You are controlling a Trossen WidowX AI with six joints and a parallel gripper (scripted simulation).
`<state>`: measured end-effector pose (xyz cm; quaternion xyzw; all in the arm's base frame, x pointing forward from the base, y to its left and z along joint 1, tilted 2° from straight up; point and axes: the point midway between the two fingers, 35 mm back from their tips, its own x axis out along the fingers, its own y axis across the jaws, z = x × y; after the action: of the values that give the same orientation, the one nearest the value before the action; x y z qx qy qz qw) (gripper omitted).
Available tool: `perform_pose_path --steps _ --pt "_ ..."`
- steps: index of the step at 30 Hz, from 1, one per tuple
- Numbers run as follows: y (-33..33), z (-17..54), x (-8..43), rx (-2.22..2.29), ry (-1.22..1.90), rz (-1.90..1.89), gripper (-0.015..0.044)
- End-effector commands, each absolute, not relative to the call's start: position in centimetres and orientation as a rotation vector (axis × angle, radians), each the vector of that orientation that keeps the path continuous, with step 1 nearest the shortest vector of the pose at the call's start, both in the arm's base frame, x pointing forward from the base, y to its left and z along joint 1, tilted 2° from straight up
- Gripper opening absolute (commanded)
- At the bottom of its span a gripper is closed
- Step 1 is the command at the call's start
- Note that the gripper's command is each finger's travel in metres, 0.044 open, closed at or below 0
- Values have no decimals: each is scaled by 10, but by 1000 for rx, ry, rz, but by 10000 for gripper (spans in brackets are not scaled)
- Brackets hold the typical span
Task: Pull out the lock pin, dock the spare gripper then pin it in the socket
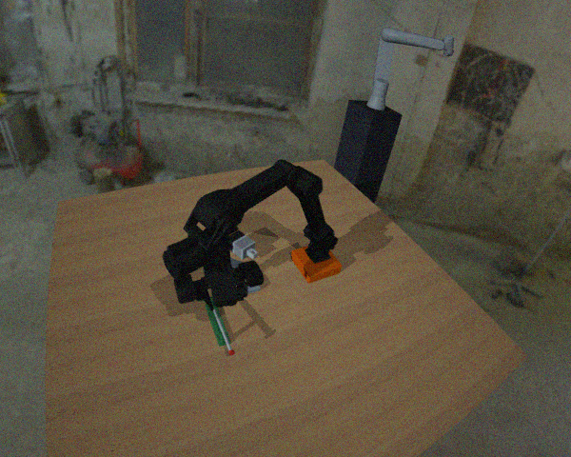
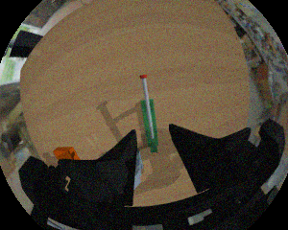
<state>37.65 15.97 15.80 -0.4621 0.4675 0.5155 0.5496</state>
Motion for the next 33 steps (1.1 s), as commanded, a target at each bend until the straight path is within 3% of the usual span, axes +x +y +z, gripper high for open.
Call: perform_pose_path --steps 1,11,33 --pt "150 171 374 -1123 1085 1202 180" --pt "153 102 379 -1123 1085 1203 180" --pt "155 71 382 -1123 1085 1203 180"
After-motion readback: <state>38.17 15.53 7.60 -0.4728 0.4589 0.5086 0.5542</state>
